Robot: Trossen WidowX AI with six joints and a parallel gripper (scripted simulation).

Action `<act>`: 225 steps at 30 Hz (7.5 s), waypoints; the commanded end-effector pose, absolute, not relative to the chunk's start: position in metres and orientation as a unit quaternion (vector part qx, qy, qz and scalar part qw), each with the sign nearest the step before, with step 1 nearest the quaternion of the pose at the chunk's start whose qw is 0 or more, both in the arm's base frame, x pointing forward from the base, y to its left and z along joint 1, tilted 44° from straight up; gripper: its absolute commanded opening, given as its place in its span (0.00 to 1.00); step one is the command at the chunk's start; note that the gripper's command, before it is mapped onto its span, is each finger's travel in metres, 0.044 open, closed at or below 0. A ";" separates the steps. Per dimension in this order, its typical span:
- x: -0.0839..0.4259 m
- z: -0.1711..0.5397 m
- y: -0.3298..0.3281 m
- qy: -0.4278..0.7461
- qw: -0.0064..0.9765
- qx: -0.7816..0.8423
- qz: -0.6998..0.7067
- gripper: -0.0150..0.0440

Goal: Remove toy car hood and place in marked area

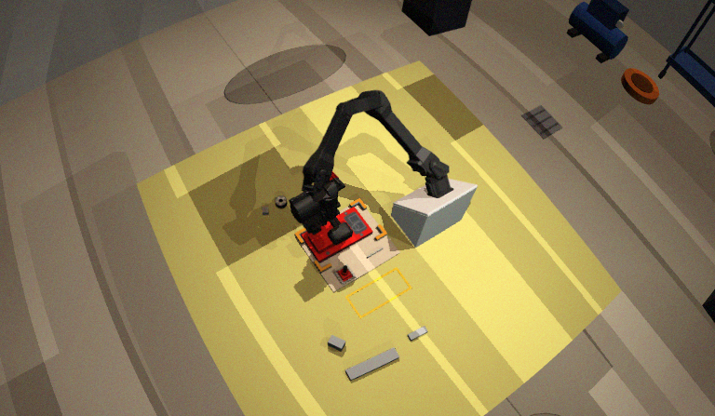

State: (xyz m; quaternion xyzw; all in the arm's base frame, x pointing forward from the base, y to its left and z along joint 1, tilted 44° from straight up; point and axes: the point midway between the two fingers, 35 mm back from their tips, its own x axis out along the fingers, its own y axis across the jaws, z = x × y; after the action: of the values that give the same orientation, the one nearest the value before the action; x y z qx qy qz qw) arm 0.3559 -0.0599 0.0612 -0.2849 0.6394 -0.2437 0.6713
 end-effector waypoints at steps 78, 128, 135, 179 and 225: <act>0.358 0.020 -0.103 0.642 0.669 -0.285 -0.244 1.00; 0.359 0.027 -0.096 0.640 0.670 -0.285 -0.245 0.25; 0.359 0.031 -0.093 0.640 0.670 -0.285 -0.244 0.25; 0.344 -0.025 0.045 0.646 0.674 -0.276 -0.229 0.25; 0.303 -0.108 0.095 0.643 0.672 -0.280 -0.239 0.25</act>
State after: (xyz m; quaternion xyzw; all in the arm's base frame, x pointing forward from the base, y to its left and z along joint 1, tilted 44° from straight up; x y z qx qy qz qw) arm 0.3035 0.0989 -0.1062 -0.2784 0.6421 -0.2383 0.6734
